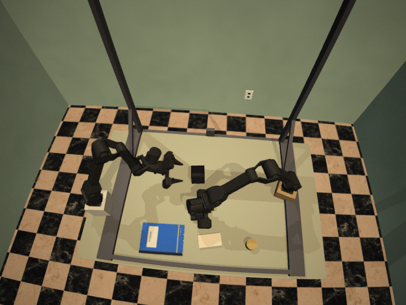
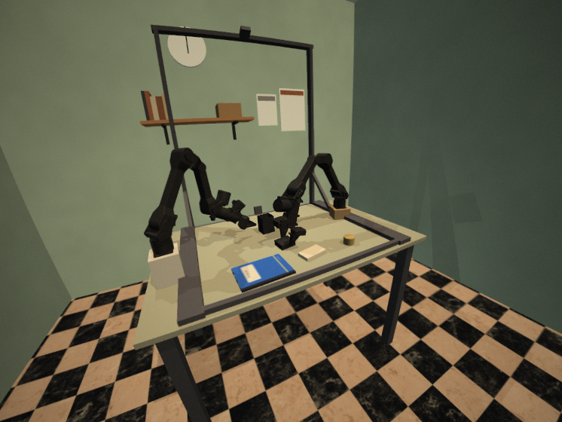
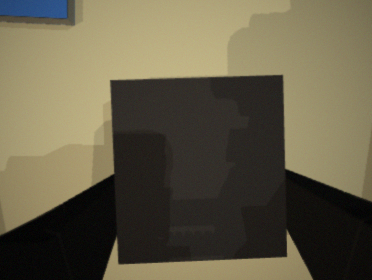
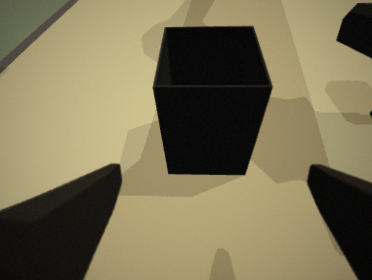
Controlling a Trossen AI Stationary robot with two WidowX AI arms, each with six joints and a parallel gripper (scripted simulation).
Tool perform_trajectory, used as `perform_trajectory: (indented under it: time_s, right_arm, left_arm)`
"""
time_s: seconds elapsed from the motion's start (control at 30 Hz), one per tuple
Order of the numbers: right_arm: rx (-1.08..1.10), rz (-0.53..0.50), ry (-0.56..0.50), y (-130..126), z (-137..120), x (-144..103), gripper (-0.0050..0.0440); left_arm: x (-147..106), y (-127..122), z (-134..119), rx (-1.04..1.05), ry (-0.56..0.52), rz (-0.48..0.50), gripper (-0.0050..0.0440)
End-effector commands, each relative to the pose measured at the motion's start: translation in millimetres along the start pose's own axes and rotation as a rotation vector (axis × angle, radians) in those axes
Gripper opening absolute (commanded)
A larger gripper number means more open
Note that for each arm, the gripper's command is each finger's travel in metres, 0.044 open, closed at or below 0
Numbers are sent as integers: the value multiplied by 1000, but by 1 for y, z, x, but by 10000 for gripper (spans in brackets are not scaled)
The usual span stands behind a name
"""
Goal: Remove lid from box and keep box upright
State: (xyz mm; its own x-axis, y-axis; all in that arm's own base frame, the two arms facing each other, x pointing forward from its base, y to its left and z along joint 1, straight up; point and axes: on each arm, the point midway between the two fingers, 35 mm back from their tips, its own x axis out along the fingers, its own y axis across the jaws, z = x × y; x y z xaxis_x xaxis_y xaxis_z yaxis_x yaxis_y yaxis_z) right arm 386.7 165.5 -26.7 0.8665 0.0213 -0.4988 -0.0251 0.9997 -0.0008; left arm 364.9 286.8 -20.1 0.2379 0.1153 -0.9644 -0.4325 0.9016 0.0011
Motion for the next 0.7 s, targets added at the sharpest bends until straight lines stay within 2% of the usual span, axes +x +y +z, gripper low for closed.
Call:
perform_trajectory:
  time_s: [0.0,0.07,0.1,0.3,0.33,0.4,0.67]
  right_arm:
    - [11,4,-17,2,8,-2,440]
    - [11,4,-17,2,8,-2,440]
    - [11,4,-17,2,8,-2,440]
    - [11,4,-17,2,8,-2,440]
    - [11,4,-17,2,8,-2,440]
    - [11,4,-17,2,8,-2,440]
    - [11,4,-17,2,8,-2,440]
  left_arm:
    - [1,0,-1,6,2,-2,-50]
    - [1,0,-1,6,2,-2,-50]
    - [0,0,-1,6,2,-2,24]
    - [0,0,-1,6,2,-2,168]
    - [-8,1,6,4,-22,5,192]
    - [-8,1,6,4,-22,5,192]
    - [-8,1,6,4,-22,5,384]
